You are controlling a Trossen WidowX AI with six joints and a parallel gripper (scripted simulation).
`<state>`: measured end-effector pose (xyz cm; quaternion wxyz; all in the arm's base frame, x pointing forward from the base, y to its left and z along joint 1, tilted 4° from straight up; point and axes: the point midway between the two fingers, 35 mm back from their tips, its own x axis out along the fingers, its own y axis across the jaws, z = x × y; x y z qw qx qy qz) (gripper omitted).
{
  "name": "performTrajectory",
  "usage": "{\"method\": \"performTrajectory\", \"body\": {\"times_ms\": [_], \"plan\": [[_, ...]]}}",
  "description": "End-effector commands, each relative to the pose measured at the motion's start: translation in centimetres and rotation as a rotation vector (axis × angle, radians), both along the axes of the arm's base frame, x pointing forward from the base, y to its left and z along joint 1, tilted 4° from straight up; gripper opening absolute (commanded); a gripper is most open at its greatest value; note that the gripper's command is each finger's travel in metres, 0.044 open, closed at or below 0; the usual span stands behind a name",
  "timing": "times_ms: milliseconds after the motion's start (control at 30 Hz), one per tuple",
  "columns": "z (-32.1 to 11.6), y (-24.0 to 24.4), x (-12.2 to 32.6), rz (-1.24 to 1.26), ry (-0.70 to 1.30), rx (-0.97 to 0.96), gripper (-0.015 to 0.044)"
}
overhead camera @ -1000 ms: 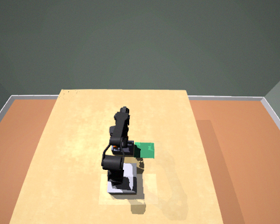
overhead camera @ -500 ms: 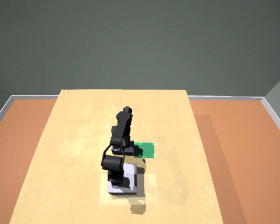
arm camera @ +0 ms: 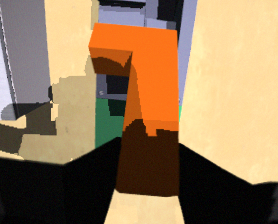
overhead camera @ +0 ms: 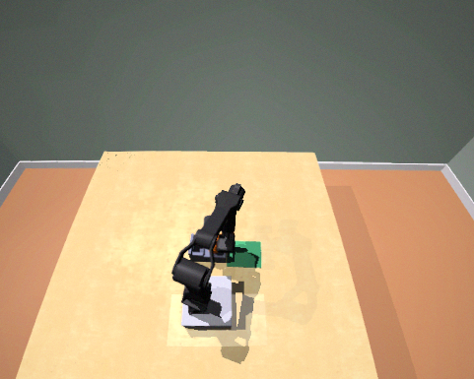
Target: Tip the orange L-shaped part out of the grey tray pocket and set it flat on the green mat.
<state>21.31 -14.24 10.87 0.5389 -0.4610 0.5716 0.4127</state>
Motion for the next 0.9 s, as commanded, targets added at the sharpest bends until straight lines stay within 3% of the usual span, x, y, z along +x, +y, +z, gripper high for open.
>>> {"method": "performTrajectory", "body": {"times_ms": [0,600,867], "plan": [[0.2,-1.6,-0.4,0.004,-0.006,0.001,0.0],[0.8,-8.8,-2.9,0.004,-0.003,-0.006,0.0],[0.6,-9.3,-3.1,0.004,-0.003,-0.006,0.0]]}}
